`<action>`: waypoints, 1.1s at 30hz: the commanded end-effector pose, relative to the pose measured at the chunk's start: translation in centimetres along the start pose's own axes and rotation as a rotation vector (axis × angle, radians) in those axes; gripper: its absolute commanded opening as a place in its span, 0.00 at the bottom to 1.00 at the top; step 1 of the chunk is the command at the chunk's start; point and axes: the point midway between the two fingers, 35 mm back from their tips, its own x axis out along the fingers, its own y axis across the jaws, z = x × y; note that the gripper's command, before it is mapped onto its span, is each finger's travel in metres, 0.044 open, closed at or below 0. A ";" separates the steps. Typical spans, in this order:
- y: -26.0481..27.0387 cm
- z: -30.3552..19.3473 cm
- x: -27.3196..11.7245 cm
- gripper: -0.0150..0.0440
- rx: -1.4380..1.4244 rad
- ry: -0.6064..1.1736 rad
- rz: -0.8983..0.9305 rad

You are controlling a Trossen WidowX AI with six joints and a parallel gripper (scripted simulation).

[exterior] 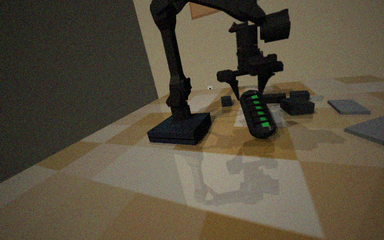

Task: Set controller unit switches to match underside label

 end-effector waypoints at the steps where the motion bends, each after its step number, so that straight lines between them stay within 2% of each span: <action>1: -0.3 -0.1 0.5 0.82 0.010 -0.001 -0.009; 33: -0.3 -1.7 2.4 0.82 0.010 0.000 -0.009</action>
